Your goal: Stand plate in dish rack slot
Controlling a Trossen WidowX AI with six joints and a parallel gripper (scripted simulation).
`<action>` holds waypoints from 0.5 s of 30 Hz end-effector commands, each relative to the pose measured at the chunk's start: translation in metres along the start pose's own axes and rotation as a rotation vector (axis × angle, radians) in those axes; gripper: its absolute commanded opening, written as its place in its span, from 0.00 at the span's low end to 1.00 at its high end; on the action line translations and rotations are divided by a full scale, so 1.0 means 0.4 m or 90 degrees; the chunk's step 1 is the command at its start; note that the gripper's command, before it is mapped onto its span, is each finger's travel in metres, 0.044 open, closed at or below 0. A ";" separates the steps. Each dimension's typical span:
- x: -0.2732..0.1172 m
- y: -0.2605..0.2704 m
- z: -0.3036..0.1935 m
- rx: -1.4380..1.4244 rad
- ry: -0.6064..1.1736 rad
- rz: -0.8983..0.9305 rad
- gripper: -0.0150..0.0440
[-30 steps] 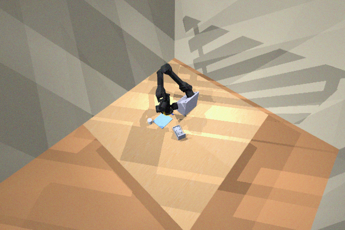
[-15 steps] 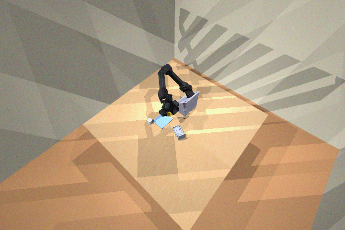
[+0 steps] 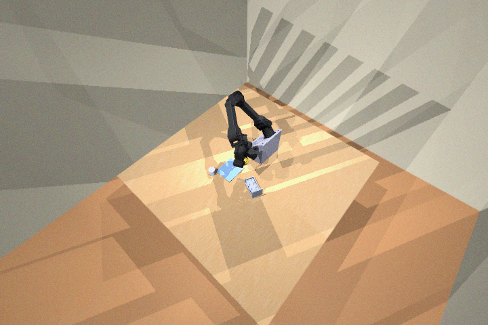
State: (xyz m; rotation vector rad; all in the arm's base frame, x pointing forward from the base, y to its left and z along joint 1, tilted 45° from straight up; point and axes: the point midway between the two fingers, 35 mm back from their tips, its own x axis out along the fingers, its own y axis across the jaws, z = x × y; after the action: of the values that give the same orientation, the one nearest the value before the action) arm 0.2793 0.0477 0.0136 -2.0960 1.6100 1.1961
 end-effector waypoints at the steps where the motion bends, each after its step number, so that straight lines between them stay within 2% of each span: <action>1: 0.003 0.005 0.022 -0.106 -0.002 0.003 0.25; 15: 0.006 0.013 0.070 -0.414 -0.001 0.005 0.25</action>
State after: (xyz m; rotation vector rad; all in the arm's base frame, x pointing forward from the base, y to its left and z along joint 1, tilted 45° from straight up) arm 0.2673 0.0594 0.0001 -2.3799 1.4092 1.7630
